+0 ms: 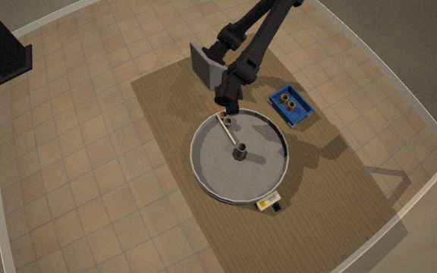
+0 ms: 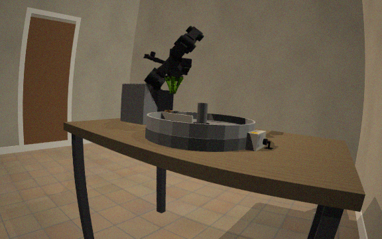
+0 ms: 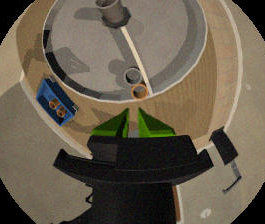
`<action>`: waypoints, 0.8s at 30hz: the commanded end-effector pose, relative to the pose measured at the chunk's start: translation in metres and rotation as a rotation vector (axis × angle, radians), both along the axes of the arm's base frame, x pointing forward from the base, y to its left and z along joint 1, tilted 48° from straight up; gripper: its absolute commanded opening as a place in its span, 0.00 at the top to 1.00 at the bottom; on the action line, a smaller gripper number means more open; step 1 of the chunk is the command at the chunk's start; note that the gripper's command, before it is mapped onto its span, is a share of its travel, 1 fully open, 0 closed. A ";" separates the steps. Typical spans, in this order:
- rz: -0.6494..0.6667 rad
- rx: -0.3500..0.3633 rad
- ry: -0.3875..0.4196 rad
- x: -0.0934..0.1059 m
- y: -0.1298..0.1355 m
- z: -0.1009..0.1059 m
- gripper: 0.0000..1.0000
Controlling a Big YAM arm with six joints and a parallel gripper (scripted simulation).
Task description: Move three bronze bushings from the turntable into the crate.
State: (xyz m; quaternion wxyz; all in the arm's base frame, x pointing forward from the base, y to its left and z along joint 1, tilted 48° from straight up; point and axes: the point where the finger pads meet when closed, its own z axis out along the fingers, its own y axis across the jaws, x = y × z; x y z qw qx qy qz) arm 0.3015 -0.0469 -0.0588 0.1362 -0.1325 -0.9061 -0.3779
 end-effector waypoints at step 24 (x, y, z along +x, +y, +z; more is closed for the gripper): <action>0.009 0.001 -0.023 0.006 -0.004 -0.001 0.86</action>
